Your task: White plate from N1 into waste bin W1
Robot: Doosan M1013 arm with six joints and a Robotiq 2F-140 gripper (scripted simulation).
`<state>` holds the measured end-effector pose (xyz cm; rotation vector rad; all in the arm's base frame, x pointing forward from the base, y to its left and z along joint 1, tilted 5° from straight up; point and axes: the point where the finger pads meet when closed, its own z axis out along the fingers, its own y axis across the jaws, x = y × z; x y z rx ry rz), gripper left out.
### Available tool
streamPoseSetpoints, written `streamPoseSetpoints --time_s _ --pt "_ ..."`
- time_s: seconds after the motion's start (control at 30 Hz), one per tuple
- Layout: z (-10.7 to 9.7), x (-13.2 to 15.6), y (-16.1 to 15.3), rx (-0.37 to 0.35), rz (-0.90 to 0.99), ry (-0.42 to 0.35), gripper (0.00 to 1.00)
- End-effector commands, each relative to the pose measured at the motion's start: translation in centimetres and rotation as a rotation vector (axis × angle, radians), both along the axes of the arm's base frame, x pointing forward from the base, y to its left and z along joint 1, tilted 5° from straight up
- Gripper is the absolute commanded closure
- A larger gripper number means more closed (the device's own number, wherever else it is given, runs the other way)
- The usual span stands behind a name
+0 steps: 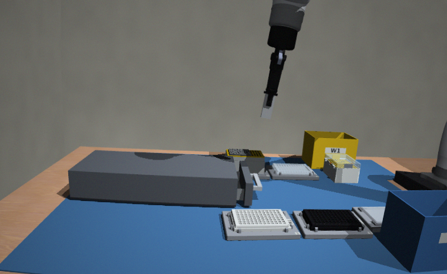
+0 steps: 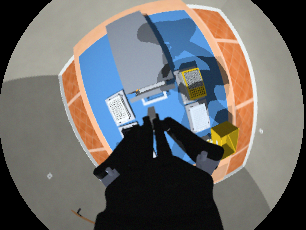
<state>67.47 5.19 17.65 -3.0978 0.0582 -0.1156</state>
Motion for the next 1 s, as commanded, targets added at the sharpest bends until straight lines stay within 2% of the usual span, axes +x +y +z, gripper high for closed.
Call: streamPoseSetpoints --time_s 0.0,0.2,0.23,0.3,0.37,0.73,0.87,0.97 --pt "0.2 -2.1 0.0 -0.001 0.003 0.003 0.9" --pt "0.5 -4.4 0.1 -0.001 0.003 0.003 0.9" --pt "0.5 -4.9 0.0 -0.014 0.022 0.027 0.9" --pt "0.5 -4.9 0.0 -0.014 0.022 0.027 0.9" --pt "0.6 -5.9 0.0 -0.039 0.059 0.074 0.9" --pt "1.0 -11.4 -0.2 -0.039 0.059 0.074 0.9" --pt "1.0 -11.8 -0.2 -0.039 0.059 0.074 0.9" --pt "1.1 -13.0 -0.3 -0.078 0.113 0.146 0.9"
